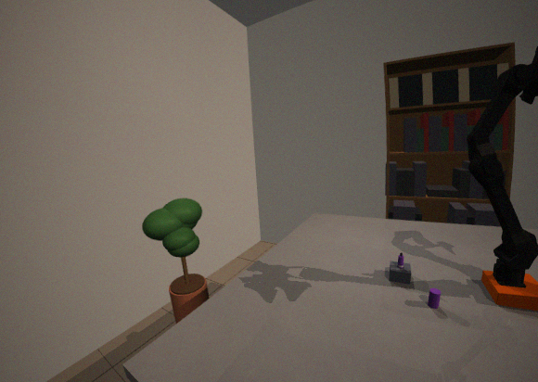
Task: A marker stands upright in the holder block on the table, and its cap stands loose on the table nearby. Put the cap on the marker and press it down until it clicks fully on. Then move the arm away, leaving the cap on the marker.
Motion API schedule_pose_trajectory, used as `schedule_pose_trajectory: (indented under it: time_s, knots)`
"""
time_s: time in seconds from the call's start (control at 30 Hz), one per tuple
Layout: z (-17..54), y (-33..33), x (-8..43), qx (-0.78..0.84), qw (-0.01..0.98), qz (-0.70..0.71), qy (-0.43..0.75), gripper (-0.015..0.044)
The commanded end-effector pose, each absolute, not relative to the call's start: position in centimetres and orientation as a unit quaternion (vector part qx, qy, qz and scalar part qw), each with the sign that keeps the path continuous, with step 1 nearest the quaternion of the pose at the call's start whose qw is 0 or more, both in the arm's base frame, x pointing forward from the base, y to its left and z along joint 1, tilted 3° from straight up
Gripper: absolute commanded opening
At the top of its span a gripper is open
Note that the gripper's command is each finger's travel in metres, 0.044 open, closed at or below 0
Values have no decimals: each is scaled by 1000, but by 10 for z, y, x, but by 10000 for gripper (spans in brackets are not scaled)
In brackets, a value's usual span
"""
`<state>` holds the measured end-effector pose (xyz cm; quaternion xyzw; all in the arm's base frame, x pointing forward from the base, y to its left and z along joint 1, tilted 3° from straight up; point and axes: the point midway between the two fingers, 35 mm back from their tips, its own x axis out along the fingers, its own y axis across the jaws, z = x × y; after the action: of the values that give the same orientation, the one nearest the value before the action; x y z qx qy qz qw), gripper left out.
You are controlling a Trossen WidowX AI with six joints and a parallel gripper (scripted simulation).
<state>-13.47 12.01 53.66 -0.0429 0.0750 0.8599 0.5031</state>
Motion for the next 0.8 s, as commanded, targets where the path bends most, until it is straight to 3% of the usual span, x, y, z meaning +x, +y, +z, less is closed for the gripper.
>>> schedule_pose_trajectory:
  time_s: [0.0,0.17,0.47,0.77]
  knots:
    - [536,119,-137,-45,499,863,74,374]
    - [519,73,-182,-92,375,922,42,243]
    - [483,-48,-222,-157,109,981,-35,243]
    - [438,-178,-181,-196,-170,955,-142,243]
